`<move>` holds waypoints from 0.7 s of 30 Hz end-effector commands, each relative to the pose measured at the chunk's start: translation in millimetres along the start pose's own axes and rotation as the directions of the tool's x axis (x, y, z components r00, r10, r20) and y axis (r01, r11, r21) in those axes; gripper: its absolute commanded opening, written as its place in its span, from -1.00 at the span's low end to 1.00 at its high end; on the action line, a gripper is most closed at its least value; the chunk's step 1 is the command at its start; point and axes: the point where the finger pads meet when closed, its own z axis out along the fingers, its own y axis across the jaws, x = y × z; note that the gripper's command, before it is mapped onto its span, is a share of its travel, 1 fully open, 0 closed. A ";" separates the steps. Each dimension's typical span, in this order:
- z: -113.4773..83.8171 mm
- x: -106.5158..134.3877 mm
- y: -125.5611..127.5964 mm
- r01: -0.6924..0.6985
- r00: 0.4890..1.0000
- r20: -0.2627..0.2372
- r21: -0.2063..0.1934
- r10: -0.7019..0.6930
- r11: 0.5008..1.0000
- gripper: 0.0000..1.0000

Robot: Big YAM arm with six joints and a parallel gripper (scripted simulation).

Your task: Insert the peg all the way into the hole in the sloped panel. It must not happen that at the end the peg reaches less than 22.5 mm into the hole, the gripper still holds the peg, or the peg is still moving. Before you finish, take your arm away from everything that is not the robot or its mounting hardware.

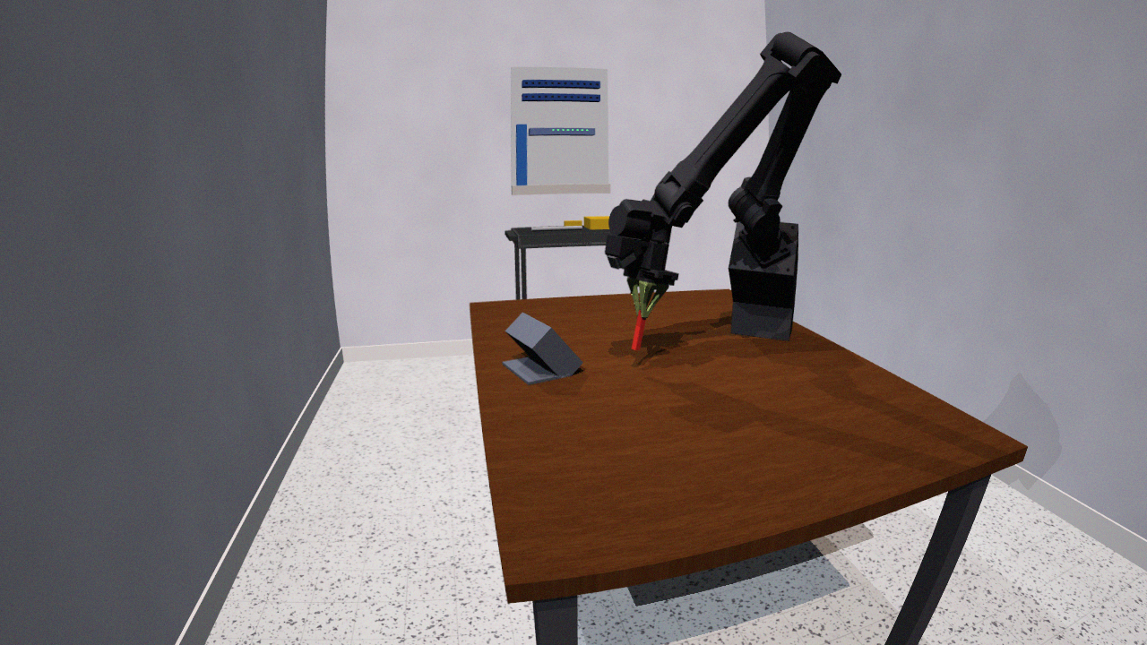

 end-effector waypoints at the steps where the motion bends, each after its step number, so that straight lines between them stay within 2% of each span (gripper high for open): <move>1: -0.7 -9.1 0.4 0.000 1.000 0.030 -0.002 0.000 1.000 -1.00; 3: 0.7 -7.1 -8.3 -0.020 0.999 0.033 0.008 0.020 1.000 -1.00; 15: 5.2 -10.6 -22.1 -0.044 0.995 0.089 0.013 0.042 0.999 -1.00; 18: 5.0 -16.2 -16.9 -0.027 0.994 0.102 0.005 0.027 1.000 -1.00; 21: 6.1 -13.5 -26.8 -0.049 0.993 0.110 0.015 0.047 0.999 -1.00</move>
